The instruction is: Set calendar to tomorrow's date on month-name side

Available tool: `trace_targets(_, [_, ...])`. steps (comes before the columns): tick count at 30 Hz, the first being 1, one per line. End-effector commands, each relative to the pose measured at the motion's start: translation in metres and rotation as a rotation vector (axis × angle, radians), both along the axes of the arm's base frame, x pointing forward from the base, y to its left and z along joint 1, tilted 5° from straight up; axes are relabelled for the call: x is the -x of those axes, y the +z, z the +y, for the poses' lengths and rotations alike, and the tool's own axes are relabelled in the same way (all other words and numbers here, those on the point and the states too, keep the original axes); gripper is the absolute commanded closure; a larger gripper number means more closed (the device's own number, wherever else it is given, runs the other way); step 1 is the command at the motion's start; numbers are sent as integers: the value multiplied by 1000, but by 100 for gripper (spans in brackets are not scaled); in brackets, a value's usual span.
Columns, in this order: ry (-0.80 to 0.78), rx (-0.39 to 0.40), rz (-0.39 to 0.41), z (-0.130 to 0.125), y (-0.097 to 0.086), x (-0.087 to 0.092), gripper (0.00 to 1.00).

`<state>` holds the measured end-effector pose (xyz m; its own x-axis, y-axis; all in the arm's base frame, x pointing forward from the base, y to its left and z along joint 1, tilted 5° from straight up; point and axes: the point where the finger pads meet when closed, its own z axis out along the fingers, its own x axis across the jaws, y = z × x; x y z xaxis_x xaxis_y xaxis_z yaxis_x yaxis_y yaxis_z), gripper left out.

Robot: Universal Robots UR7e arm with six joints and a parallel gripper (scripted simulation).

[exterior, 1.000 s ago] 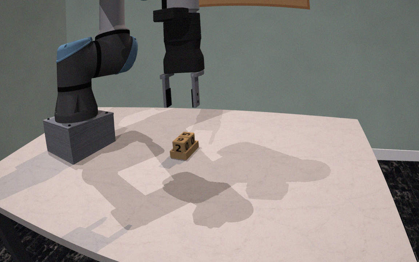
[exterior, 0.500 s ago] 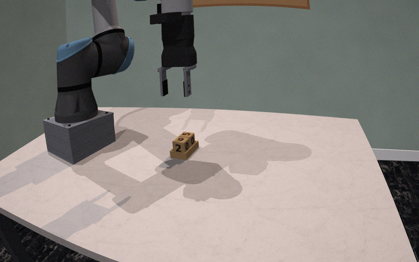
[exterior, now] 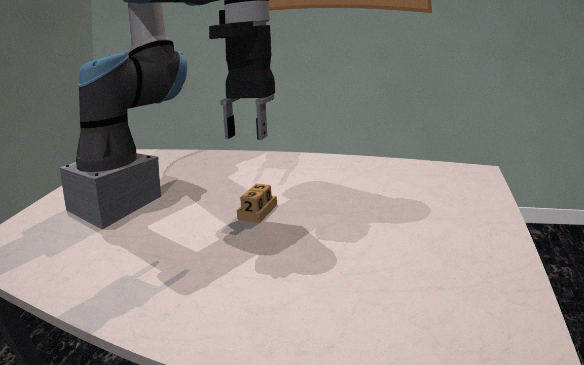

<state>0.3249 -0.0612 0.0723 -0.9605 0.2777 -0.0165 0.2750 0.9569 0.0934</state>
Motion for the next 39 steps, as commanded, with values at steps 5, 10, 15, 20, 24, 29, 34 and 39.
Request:
trace_targets(5, [0,0,0,5,-38,-3,13])
trace_targets(10, [0,0,0,5,-38,-3,13])
trace_targets(15, [0,0,0,5,-38,-3,13])
trace_targets(20, [0,0,0,5,-38,-3,13])
trace_targets(24, [0,0,0,5,-38,-3,13])
trace_targets(29, [0,0,0,5,-38,-3,13])
trace_targets(34, [0,0,0,5,-38,-3,13])
trace_targets(39, [0,0,0,5,-38,-3,13])
